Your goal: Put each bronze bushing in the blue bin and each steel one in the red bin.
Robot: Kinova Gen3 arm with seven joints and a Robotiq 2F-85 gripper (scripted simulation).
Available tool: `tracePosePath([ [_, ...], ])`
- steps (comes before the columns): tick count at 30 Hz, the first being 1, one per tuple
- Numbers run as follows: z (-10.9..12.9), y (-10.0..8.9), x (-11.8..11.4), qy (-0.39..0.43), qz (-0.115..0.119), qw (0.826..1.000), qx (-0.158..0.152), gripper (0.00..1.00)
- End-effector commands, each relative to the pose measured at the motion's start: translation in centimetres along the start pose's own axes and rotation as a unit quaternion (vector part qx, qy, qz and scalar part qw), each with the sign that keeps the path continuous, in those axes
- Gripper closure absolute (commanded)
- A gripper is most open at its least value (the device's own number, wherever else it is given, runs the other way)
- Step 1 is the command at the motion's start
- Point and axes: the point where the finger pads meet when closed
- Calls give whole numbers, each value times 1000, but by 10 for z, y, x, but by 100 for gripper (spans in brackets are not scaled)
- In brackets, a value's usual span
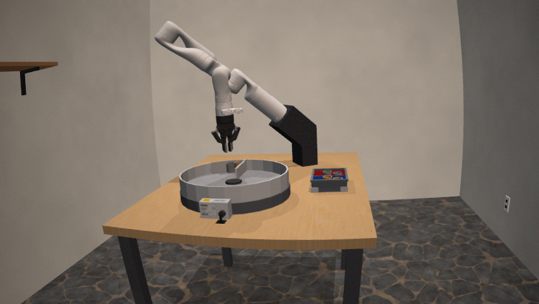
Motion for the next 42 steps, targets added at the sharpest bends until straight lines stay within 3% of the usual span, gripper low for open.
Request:
tracePosePath([
  [1,-4,1,2,0,-22,1000,15,82],
  [5,-4,1,2,0,-22,1000,15,82],
  [6,0,0,0,-2,-5,1000,5,82],
  [10,-4,1,2,0,-22,1000,15,82],
  [22,-4,1,2,0,-22,1000,15,82],
  [23,0,-1,1,-2,-6,1000,6,82],
  [27,-4,1,2,0,-22,1000,15,82],
  [38,-4,1,2,0,-22,1000,15,82],
  [39,8,-10,-2,-1,-4,1000,5,82],
  [42,32,-34,-12,-1,-4,1000,5,82],
])
Point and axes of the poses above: the point where the finger pads meet when closed, its own y axis out along the fingers, its own x axis across the jaws, z = x × y, and after that the axes turned 3 degrees about -y, right-handed
